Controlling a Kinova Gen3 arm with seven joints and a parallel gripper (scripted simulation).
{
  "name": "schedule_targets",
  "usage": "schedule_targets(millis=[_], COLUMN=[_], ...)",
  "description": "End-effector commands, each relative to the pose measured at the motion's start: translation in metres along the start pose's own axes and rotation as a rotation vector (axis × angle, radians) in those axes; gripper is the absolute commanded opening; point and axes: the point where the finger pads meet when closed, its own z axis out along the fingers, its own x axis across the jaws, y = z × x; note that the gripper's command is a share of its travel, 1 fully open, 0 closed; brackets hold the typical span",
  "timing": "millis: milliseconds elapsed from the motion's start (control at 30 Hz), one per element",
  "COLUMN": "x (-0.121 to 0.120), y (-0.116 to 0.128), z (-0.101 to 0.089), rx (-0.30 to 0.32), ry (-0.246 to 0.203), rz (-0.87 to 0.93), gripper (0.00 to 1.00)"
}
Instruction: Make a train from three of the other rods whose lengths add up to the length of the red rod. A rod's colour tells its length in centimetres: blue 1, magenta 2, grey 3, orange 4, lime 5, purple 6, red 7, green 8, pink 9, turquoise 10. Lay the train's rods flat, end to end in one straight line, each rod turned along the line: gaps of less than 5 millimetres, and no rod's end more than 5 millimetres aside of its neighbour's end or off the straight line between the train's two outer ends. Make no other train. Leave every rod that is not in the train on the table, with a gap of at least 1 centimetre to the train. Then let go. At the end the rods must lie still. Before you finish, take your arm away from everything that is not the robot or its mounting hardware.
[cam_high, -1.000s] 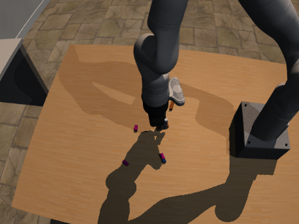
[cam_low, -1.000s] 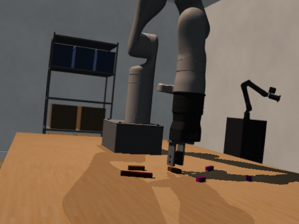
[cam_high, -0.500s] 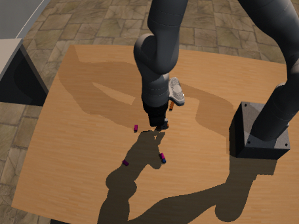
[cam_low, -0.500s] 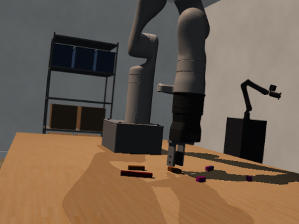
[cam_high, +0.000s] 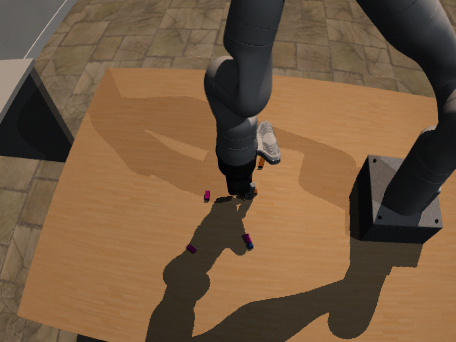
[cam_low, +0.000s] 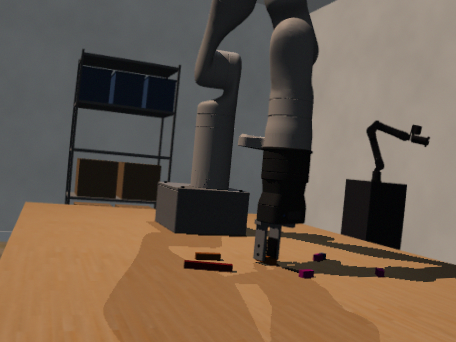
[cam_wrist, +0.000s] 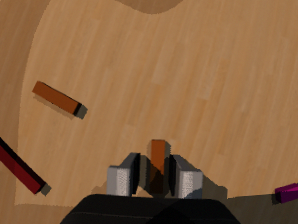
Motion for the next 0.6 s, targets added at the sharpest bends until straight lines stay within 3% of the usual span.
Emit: schedule_targets(millis=[0, 567], x=[0.0018, 0.0018], y=[-0.0006, -0.0006], z=[0.003, 0.0051], rx=[0.003, 0.003], ry=[0.001, 0.001], rz=[-0.004, -0.004], gripper=[0.54, 0.54])
